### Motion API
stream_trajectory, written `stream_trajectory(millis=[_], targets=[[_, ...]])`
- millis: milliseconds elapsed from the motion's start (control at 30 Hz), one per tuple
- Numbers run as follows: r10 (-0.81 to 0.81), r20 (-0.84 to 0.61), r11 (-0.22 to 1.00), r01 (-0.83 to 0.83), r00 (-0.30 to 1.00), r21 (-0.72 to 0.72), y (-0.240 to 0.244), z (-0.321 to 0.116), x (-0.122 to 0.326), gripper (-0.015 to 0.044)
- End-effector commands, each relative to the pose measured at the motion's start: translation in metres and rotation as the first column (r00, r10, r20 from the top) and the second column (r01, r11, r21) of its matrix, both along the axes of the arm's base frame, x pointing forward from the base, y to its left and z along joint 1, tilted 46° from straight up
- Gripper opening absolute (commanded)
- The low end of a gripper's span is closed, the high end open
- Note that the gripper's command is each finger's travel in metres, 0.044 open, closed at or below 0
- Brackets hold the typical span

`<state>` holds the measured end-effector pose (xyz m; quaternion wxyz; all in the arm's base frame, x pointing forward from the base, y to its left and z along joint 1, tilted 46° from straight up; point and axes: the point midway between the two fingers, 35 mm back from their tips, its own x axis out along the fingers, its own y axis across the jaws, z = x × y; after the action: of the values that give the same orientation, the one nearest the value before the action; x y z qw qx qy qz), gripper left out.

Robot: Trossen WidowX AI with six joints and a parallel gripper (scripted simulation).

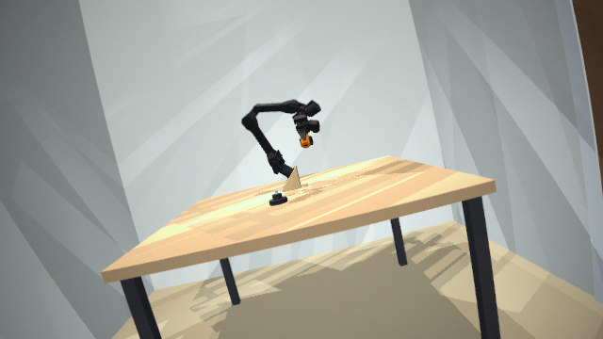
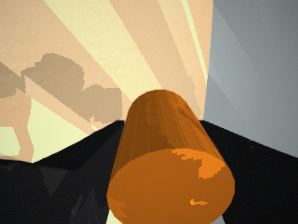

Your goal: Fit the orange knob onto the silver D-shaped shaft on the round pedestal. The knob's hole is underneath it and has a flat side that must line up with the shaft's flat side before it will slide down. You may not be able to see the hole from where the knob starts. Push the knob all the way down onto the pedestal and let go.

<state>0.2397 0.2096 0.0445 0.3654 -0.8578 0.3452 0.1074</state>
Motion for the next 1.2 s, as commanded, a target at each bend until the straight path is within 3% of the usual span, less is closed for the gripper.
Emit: stream_trajectory(millis=[0, 700, 1167], targets=[[0.078, 0.082, 0.997, -0.078, 0.994, -0.003, 0.0072, 0.0117, -0.0022, 0.0], [0.188, 0.189, 0.982, -0.186, 0.964, -0.029, 0.007, 0.0119, -0.0053, 0.0], [0.166, 0.156, 0.986, -0.163, 0.974, -0.029, 0.0061, 0.008, -0.0047, 0.0]])
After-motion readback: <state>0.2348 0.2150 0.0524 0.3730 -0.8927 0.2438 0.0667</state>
